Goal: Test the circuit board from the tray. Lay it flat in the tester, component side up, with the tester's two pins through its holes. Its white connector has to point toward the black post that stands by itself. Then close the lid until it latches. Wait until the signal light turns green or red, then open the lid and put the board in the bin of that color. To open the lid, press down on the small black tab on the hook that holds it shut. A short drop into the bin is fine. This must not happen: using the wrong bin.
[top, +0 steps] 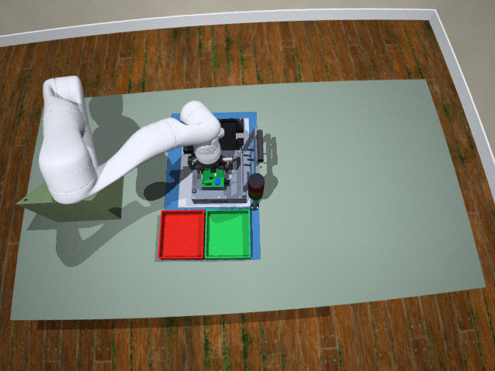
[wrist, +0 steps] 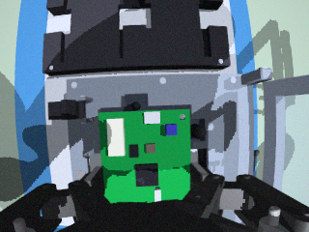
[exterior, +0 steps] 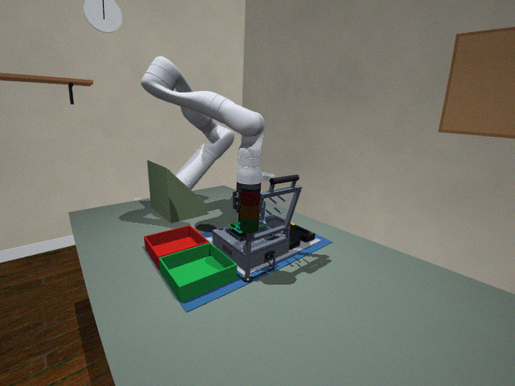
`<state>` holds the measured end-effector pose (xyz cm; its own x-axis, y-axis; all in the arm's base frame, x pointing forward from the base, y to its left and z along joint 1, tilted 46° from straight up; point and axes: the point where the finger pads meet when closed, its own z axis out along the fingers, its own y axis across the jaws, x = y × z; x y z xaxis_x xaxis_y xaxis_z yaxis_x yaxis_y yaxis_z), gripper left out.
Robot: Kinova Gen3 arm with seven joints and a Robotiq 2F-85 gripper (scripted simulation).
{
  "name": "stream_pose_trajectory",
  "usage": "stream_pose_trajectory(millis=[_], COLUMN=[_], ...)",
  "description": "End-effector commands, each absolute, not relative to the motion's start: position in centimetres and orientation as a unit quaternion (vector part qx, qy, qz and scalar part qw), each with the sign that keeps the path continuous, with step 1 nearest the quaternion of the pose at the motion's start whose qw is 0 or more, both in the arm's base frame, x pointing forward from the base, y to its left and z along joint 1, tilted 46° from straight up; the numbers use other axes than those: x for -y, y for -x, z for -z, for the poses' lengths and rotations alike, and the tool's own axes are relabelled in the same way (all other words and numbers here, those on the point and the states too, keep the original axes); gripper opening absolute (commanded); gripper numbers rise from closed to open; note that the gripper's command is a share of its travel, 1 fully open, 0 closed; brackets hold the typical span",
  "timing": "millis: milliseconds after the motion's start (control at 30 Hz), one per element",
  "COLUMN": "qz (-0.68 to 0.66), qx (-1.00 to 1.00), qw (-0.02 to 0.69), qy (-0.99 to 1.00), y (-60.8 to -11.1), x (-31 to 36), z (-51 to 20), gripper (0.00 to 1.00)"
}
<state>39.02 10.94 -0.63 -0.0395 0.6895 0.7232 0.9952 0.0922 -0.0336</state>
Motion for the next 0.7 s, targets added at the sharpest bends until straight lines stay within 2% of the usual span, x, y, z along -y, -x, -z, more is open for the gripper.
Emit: stream_pose_trajectory(millis=[0, 667], qz=[0.254, 0.254], qx=[0.675, 0.675], qw=[0.301, 0.301], qy=[0.624, 0.624], y=[-39.08, -39.04], x=[-10.88, -11.16], z=[0.6, 0.87], gripper=[0.77, 0.77])
